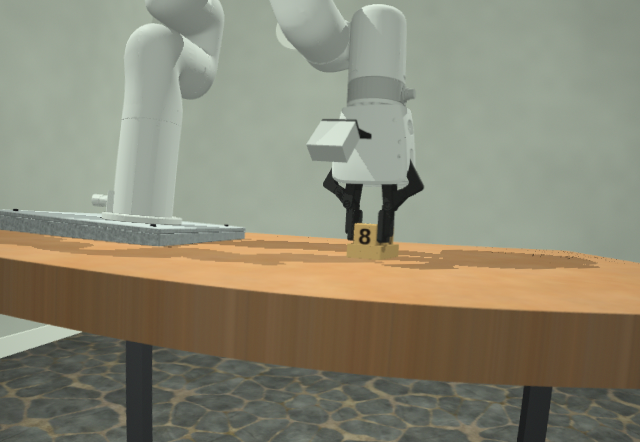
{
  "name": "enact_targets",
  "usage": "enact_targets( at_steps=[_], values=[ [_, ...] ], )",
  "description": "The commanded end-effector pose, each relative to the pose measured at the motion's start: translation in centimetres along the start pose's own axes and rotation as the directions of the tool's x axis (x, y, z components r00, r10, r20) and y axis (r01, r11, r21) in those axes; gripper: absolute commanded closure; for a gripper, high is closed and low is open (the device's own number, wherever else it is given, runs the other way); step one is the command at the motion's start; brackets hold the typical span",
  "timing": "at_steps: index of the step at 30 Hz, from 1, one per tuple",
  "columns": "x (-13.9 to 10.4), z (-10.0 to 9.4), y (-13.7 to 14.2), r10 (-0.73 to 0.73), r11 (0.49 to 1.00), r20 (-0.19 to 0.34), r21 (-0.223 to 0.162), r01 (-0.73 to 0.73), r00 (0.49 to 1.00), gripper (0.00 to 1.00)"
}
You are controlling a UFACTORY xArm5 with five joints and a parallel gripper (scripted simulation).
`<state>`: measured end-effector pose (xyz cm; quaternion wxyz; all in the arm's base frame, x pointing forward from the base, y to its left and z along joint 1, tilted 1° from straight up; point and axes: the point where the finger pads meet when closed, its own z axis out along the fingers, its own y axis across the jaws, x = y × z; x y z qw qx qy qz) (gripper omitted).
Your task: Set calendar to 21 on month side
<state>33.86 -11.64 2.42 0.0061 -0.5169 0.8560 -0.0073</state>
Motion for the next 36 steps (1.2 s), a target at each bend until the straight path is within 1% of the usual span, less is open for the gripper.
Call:
enact_targets(
  at_steps=[1,2,3,7,8,10,11,13,14,27,31,36],
  values=[
    [0.0,-0.1,-0.1,0.000,1.000,0.000,0.003,0.000,1.000,0.67],
    [0.0,-0.1,-0.1,0.000,1.000,0.000,0.003,0.000,1.000,0.67],
    [0.0,-0.1,-0.1,0.000,1.000,0.000,0.003,0.000,1.000,0.63],
    [0.0,-0.1,-0.1,0.000,1.000,0.000,0.003,0.000,1.000,0.63],
    [0.0,-0.1,-0.1,0.000,1.000,0.000,0.003,0.000,1.000,0.59],
    [0.0,-0.1,-0.1,0.000,1.000,0.000,0.003,0.000,1.000,0.59],
    [0.0,-0.1,-0.1,0.000,1.000,0.000,0.003,0.000,1.000,0.55],
    [0.0,-0.1,-0.1,0.000,1.000,0.000,0.003,0.000,1.000,0.55],
    [0.0,-0.1,-0.1,0.000,1.000,0.000,0.003,0.000,1.000,0.51],
    [0.0,-0.2,-0.1,0.000,1.000,0.000,0.003,0.000,1.000,0.51],
    [0.0,-0.9,-0.1,0.000,1.000,0.001,0.003,0.000,1.000,0.51],
    [0.0,-2.9,-0.1,0.000,1.000,0.001,0.003,0.000,1.000,0.51]
  ],
)
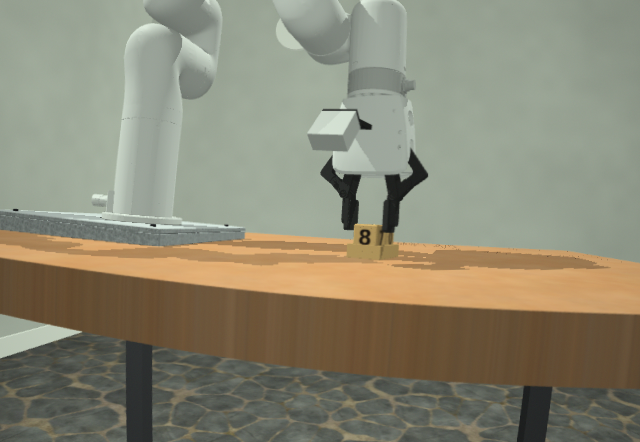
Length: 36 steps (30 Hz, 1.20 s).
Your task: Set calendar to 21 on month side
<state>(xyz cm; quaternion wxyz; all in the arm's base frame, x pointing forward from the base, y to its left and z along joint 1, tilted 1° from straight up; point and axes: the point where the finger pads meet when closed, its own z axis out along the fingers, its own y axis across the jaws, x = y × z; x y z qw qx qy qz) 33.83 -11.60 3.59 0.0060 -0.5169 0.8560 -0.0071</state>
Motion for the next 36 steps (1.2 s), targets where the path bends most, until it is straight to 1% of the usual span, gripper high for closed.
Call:
enact_targets(
  at_steps=[1,3,9,13,17,22,23,36],
  values=[
    [0.0,-2.3,-0.1,0.000,1.000,0.001,0.004,0.000,1.000,0.51],
    [0.0,-2.3,-0.1,0.000,1.000,0.001,0.004,0.000,1.000,0.51],
    [0.0,-5.5,-0.1,0.000,1.000,0.001,0.004,0.000,1.000,0.51],
    [0.0,-7.0,-0.1,0.000,1.000,0.001,0.004,0.000,1.000,0.51],
    [0.0,-7.8,-0.1,0.000,1.000,0.001,0.004,0.000,1.000,0.51],
    [0.0,-7.8,-0.1,0.000,1.000,0.001,0.004,0.000,1.000,0.51],
    [0.0,-7.8,-0.1,0.000,1.000,0.001,0.004,0.000,1.000,0.00],
    [0.0,-7.8,-0.1,0.000,1.000,0.001,0.004,0.000,1.000,0.00]
  ],
)
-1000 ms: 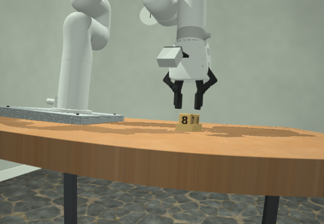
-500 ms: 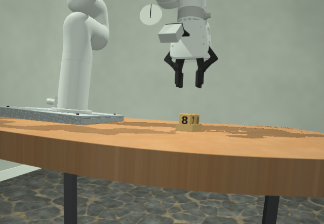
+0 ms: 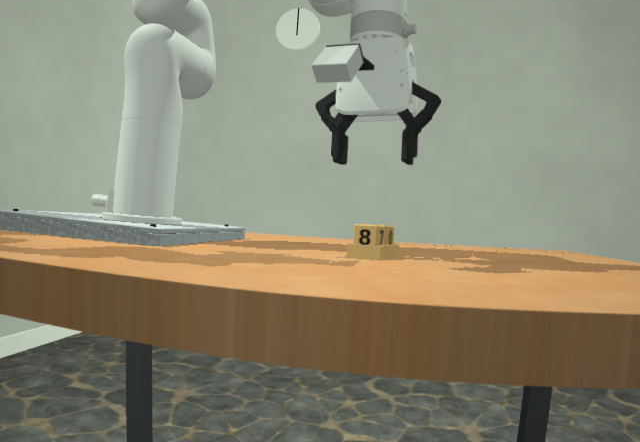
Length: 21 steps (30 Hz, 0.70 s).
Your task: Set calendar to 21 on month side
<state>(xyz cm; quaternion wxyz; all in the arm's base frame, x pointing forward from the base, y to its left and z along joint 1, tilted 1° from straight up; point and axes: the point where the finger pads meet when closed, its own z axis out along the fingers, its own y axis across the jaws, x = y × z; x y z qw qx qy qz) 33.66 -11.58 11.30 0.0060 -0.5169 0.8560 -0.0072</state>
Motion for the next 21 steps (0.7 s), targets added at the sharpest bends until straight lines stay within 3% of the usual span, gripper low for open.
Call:
enact_targets(
  at_steps=[1,11,21],
  values=[
    [0.0,-0.1,-0.1,0.000,1.000,0.001,0.004,0.000,1.000,0.00],
    [0.0,-0.4,-0.1,0.000,1.000,0.001,0.004,0.000,1.000,0.00],
    [0.0,-2.7,-0.1,0.000,1.000,0.001,0.004,0.000,1.000,0.00]
  ],
)
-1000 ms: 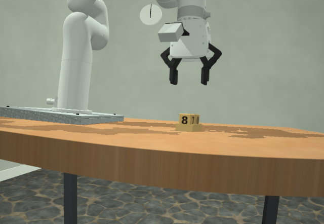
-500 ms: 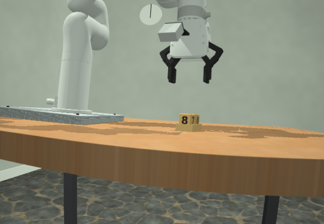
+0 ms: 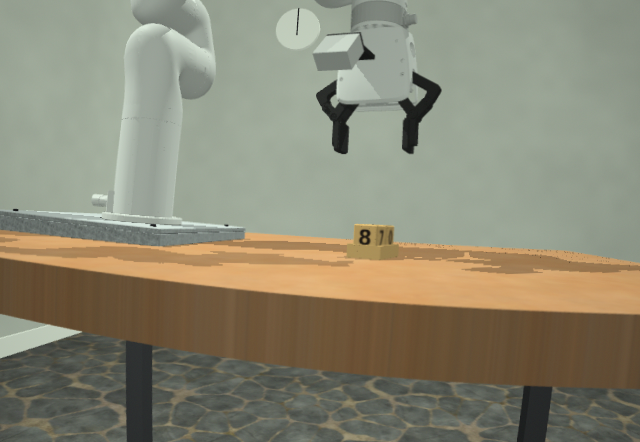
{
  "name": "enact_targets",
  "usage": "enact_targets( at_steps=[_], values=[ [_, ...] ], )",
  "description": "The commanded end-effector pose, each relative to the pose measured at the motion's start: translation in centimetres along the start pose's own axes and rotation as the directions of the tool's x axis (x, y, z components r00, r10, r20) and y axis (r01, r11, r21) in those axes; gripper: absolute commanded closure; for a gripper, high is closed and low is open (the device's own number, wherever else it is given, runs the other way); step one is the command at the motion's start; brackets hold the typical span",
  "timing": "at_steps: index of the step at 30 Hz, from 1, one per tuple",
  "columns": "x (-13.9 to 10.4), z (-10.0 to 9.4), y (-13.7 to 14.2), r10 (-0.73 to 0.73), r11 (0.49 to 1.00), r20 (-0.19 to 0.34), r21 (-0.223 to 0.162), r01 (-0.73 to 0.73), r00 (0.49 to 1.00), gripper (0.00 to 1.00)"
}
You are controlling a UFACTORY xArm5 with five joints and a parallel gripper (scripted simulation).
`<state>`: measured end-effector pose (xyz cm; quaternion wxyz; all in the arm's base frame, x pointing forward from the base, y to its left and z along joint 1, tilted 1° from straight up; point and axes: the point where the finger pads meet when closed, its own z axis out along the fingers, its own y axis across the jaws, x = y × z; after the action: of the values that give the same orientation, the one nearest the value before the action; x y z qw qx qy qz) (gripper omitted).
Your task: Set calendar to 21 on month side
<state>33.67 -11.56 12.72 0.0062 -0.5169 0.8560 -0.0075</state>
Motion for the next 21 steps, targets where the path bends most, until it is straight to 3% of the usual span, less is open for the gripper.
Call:
enact_targets(
  at_steps=[1,11,21],
  values=[
    [0.0,-1.7,-0.1,0.000,1.000,0.000,0.003,0.000,1.000,0.00],
    [0.0,-5.2,-0.1,0.000,1.000,0.000,0.003,0.000,1.000,0.00],
    [0.0,-5.6,-0.1,0.000,1.000,0.000,0.003,0.000,1.000,0.00]
  ],
)
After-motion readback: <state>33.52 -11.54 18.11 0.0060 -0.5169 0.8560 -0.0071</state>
